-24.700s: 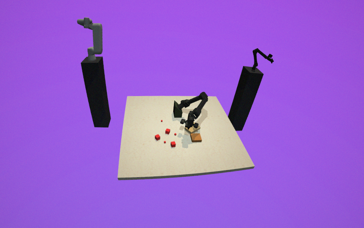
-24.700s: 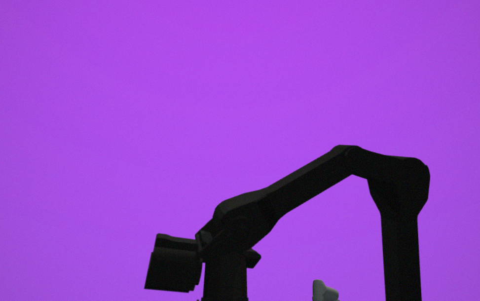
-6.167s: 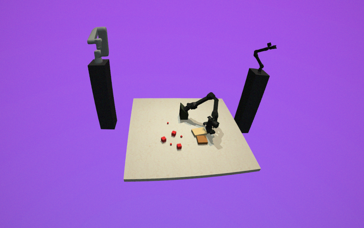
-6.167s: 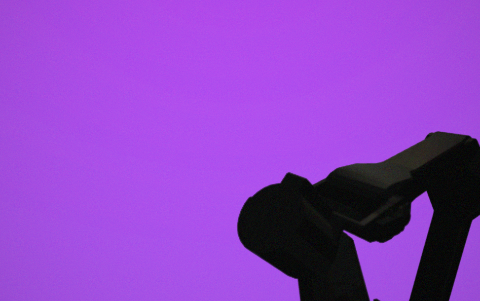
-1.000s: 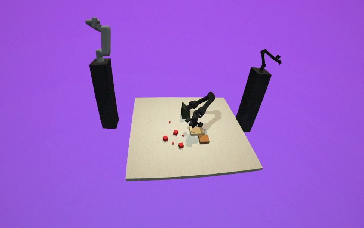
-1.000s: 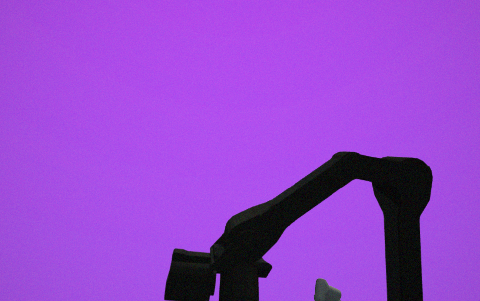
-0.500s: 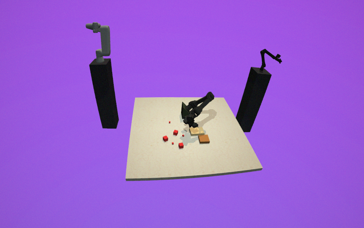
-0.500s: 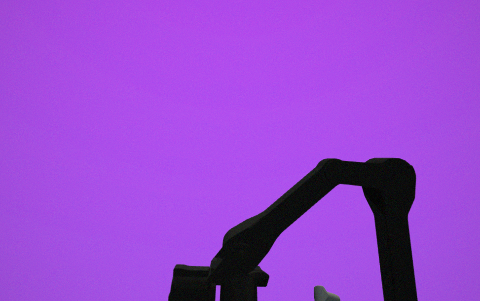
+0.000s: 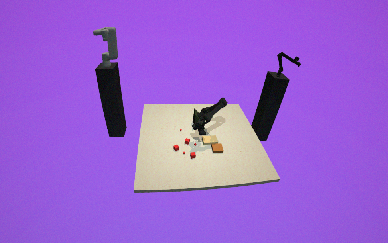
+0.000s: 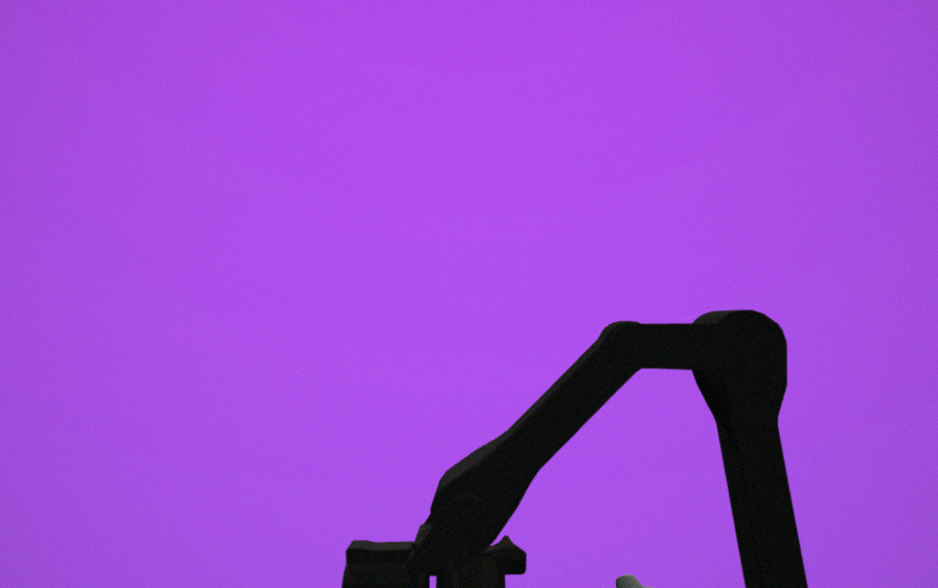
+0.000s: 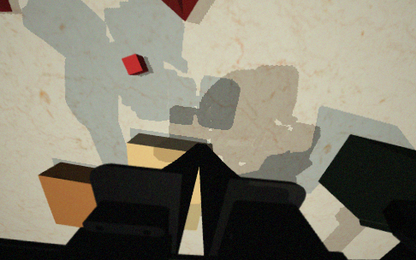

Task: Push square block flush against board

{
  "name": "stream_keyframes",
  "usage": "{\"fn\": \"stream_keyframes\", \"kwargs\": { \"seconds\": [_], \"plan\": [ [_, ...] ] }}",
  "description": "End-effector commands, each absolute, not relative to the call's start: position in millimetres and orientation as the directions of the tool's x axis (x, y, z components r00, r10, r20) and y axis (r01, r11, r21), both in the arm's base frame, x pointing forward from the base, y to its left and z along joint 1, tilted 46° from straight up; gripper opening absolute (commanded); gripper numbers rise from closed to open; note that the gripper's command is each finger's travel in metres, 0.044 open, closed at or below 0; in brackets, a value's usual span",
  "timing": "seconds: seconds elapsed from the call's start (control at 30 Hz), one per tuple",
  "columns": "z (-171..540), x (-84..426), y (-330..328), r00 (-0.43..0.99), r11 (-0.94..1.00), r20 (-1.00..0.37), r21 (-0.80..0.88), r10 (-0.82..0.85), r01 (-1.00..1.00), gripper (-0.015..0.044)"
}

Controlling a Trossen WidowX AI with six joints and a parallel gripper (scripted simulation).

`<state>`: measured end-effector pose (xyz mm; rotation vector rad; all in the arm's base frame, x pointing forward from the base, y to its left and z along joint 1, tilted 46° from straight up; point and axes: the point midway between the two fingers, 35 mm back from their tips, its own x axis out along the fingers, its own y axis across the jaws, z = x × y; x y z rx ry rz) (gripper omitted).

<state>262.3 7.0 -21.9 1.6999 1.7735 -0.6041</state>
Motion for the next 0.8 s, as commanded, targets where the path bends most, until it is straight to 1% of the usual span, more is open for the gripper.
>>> {"fn": "stream_keyframes", "kwargs": {
  "seconds": [0.0,0.23,0.77],
  "plan": [
    [-24.6,259.1,6.7,-0.005,0.061,-0.696,0.056,0.718,0.997,0.0],
    [-62.2,257.9,47.1,-0.005,0.061,-0.693,0.057,0.721,0.997,0.0],
    [-49.8,258.8,58.5,-0.005,0.061,-0.695,0.056,0.719,0.997,0.0]
  ]
}}
